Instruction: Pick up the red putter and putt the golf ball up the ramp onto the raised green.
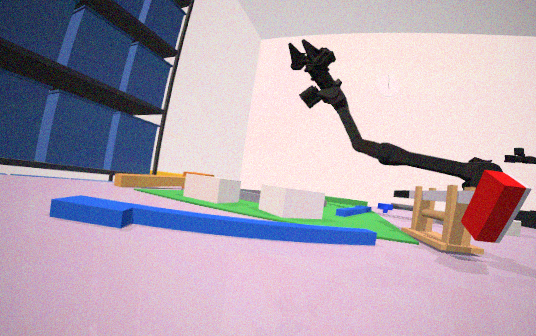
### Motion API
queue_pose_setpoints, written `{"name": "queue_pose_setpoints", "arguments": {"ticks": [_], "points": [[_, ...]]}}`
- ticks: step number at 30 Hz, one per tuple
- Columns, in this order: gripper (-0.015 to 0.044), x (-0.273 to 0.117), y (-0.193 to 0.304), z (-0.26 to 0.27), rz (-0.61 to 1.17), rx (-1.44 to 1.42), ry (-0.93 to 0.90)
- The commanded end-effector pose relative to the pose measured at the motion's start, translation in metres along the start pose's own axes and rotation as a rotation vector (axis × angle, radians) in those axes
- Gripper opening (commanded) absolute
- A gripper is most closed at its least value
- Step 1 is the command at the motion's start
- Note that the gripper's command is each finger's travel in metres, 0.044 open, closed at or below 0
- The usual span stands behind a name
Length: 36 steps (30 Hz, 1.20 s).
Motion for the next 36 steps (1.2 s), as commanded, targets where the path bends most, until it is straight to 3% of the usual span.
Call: {"name": "queue_pose_setpoints", "arguments": {"ticks": [1, 10, 20, 28, 36], "points": [[0.0426, -0.001, -0.002, 0.000, -0.002, 0.001, 0.002], [0.0440, -0.051, -0.106, 0.011, -0.117, -0.143, 0.123], [0.0440, -0.082, -0.219, 0.076, -0.270, -0.395, 0.175], [0.0440, -0.107, -0.300, 0.169, -0.361, -0.685, 0.163], [0.0440, -0.093, -0.331, 0.281, -0.357, -0.965, 0.034]]}}
Point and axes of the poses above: the point midway between the two fingers, 35 mm back from their tips, its own x axis out along the fingers, its own z axis across the jaws, y = z × x, the point moved 10 cm from there along -x, back along the fingers, and after that the axes turned 8 degrees about x, right-handed, at the moved point
